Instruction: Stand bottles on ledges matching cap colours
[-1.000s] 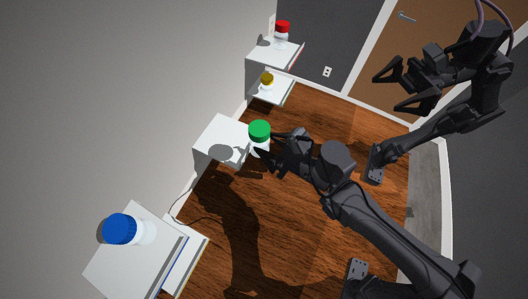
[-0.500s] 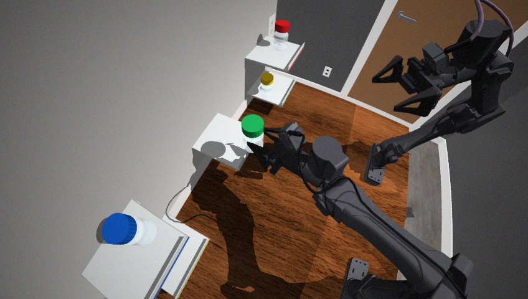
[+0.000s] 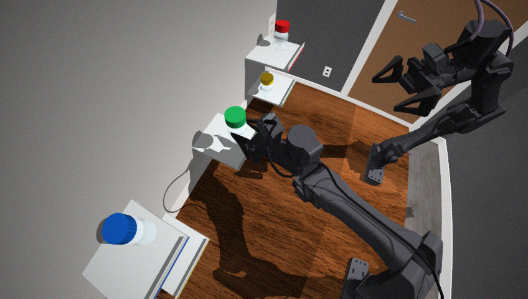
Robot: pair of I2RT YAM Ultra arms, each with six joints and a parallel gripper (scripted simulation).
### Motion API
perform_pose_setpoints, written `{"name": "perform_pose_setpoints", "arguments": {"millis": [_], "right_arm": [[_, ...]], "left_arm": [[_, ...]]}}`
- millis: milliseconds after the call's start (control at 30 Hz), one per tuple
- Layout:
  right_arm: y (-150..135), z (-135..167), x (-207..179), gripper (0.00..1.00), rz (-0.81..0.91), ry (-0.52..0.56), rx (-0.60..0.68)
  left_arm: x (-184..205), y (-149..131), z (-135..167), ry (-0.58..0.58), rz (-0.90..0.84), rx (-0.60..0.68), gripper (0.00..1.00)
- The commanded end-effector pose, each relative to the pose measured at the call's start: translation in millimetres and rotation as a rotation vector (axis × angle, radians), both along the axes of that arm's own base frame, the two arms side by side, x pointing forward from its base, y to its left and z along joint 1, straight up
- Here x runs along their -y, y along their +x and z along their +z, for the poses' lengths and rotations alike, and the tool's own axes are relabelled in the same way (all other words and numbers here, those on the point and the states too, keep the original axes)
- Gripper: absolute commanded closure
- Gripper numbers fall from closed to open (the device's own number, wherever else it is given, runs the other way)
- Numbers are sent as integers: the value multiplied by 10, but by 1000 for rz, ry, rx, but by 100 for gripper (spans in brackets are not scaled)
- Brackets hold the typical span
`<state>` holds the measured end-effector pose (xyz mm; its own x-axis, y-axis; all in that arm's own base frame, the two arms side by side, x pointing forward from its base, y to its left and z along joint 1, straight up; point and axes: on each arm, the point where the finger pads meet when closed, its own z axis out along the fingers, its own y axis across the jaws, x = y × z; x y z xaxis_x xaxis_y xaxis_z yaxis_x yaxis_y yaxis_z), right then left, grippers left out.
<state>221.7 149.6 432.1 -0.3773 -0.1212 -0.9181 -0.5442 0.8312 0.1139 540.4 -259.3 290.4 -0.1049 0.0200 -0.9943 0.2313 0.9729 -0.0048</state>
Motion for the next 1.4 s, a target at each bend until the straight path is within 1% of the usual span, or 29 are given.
{"name": "perform_pose_setpoints", "arguments": {"millis": [0,100,167,467,500,533,667,733,800,900,1000,1033,1067,1133,1167,1200,1300,1367], "right_arm": [[0,-21,-9,0,7,-5,-15],[0,-21,-9,0,7,-5,-15],[0,-21,-9,0,7,-5,-15],[0,-21,-9,0,7,-5,-15],[0,-21,-9,0,7,-5,-15],[0,-21,-9,0,7,-5,-15],[0,-21,-9,0,7,-5,-15],[0,-21,-9,0,7,-5,-15],[0,-21,-9,0,7,-5,-15],[0,-21,-9,0,7,-5,-15],[0,-21,-9,0,7,-5,-15],[0,-21,-9,0,7,-5,-15],[0,-21,-9,0,7,-5,-15],[0,-21,-9,0,7,-5,-15],[0,-21,-9,0,7,-5,-15],[0,-21,-9,0,7,-5,-15],[0,-21,-9,0,7,-5,-15],[0,-21,-9,0,7,-5,-15]], "left_arm": [[-25,116,300,-37,4,66,50],[-32,124,302,-37,9,67,50],[-42,108,357,-42,9,75,50],[-42,108,357,-42,9,75,50],[-18,90,302,-38,7,65,50],[-42,108,396,-50,9,90,50],[-47,114,328,-49,14,93,50],[-11,104,231,-47,11,95,50],[-11,104,231,-47,11,95,50],[-16,103,102,-48,17,99,50],[2,96,-65,-22,7,47,50],[2,96,-65,-22,7,47,50],[5,102,-2,-35,8,71,50],[-8,103,-44,-39,17,85,50],[-5,101,-150,-25,16,59,50],[-6,98,-107,-35,16,77,50],[24,92,-278,-30,13,71,50],[24,92,-278,-30,13,71,50]]}}
